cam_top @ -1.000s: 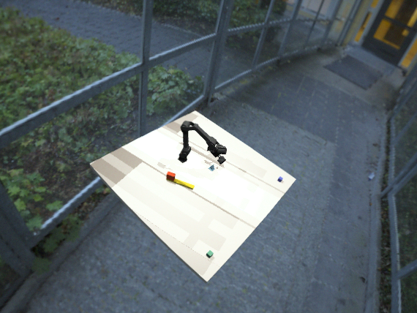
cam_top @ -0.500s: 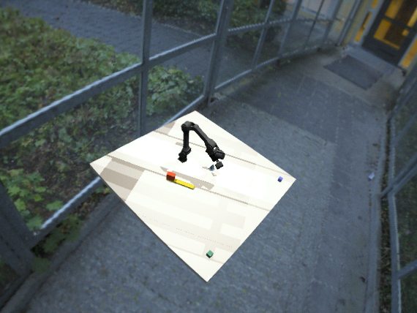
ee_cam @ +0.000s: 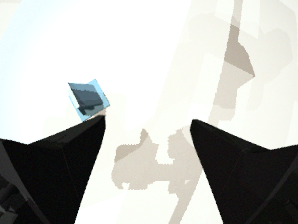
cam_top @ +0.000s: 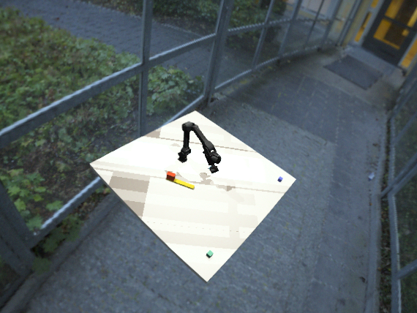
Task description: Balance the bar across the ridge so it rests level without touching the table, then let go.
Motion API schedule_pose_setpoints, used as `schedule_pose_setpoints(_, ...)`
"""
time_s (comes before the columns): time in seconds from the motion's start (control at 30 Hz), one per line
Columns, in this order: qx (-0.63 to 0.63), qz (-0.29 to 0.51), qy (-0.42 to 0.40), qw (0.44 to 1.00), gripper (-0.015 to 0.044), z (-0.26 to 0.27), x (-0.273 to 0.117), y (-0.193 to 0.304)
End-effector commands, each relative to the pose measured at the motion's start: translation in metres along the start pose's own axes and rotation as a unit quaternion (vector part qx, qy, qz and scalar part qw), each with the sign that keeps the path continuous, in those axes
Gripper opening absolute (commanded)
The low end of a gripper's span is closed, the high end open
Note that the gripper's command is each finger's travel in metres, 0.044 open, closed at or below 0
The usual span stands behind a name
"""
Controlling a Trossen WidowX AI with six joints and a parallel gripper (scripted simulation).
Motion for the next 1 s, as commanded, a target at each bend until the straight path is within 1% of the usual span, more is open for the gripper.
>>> schedule_pose_setpoints(0.0,0.018,0.021,0.012,1.0,0.0315,-0.01,-0.011,0.015)
schedule_pose_setpoints(0.47,0.092,0.085,0.039,0.991,0.0315,-0.026,-0.047,0.068)
schedule_pose_setpoints(0.97,0.169,0.147,0.048,0.973,0.0315,-0.025,-0.089,0.125)
Point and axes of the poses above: the point midway between the two fingers, 35 mm back from their tips, its own x axis out along the fingers, its own z axis across the jaws, y = z × x, the point moved 6 cm from there along -x, back along the fingers, and after that the axes turned 14 degrees about -x, right-handed, at the moved point
